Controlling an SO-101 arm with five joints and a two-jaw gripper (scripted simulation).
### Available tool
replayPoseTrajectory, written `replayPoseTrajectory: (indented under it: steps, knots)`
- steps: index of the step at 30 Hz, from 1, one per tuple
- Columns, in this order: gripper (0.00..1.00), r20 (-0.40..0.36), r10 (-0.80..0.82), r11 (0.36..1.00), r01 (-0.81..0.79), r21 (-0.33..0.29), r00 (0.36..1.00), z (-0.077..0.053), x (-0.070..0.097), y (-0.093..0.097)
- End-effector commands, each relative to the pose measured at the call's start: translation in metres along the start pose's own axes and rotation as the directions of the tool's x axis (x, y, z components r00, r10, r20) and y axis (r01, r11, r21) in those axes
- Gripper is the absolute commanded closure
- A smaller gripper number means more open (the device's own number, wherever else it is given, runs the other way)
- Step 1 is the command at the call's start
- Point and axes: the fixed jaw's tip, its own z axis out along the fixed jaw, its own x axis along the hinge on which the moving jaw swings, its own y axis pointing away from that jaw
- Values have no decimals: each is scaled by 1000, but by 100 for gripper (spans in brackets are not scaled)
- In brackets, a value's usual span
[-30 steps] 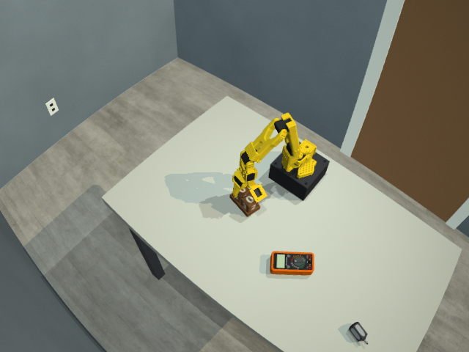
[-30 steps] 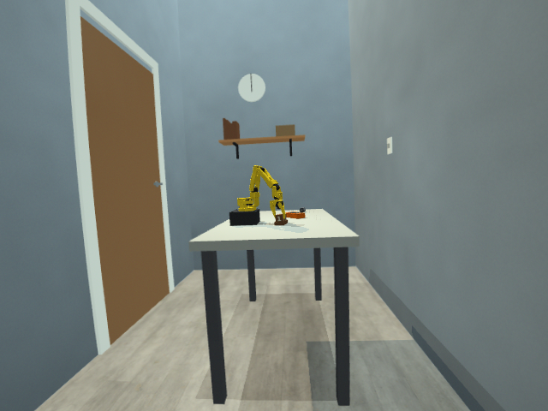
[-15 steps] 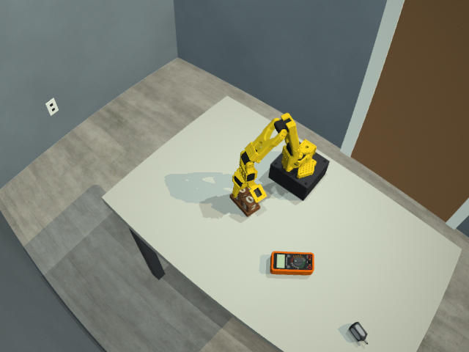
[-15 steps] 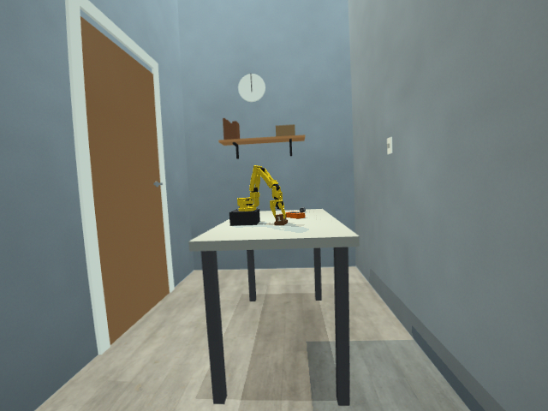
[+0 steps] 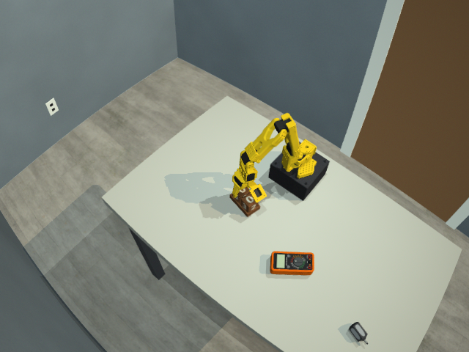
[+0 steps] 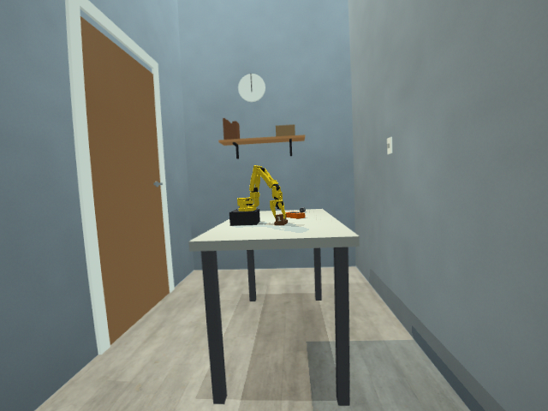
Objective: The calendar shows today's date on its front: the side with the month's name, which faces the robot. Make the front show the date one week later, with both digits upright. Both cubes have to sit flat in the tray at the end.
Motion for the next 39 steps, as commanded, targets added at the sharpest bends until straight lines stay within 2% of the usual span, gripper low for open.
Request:
replayPoseTrajectory:
  steps: [1,17,29,34,39]
  knots:
    - [74,8,3,1000,-3,-19,1000,3,0,5]
    - [65,8,3,1000,-3,-19,1000,3,0,5]
    - [64,8,3,1000,-3,-19,1000,2,0,5]
    - [64,8,3,1000,-3,-19,1000,-6,0,3]
    - [64,8,3,1000,-3,-19,1000,-23,1,2]
